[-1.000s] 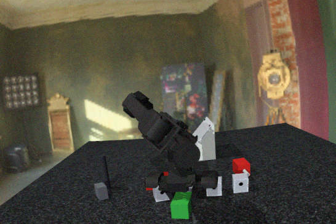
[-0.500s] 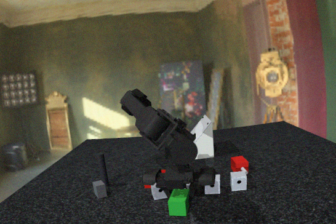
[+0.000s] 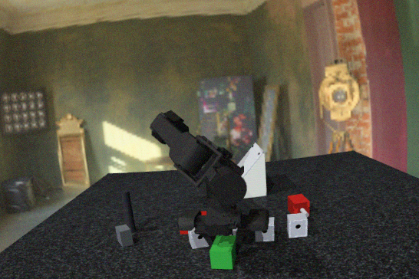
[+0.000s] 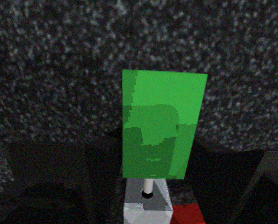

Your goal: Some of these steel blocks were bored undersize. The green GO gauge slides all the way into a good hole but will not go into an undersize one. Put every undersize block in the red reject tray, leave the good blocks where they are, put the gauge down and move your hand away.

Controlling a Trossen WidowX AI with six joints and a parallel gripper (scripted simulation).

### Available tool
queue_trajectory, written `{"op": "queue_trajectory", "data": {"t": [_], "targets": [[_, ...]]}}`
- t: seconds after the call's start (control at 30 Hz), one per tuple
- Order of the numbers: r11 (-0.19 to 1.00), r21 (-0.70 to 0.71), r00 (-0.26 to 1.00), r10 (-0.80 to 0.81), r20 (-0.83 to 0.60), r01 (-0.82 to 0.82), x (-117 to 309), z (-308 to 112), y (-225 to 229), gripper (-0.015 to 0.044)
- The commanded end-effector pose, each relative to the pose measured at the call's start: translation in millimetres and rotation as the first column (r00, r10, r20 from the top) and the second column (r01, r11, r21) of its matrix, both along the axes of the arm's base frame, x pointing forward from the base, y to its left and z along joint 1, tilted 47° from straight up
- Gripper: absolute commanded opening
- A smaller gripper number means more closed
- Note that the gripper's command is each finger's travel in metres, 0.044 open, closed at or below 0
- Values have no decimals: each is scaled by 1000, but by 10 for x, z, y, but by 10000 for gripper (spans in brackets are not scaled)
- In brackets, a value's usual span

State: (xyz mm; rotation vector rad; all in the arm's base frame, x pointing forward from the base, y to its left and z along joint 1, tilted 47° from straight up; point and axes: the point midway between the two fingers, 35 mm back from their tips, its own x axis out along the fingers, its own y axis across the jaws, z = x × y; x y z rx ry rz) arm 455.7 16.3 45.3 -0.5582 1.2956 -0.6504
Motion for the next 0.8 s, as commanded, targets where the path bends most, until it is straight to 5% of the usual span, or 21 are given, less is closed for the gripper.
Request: {"op": "queue_trajectory", "data": {"t": [0.0,0.77], "targets": [[1000,-1,1000,10,10,-10,19,22,48,0],[1000,-1,1000,11,10,-11,4,48,36,0]]}}
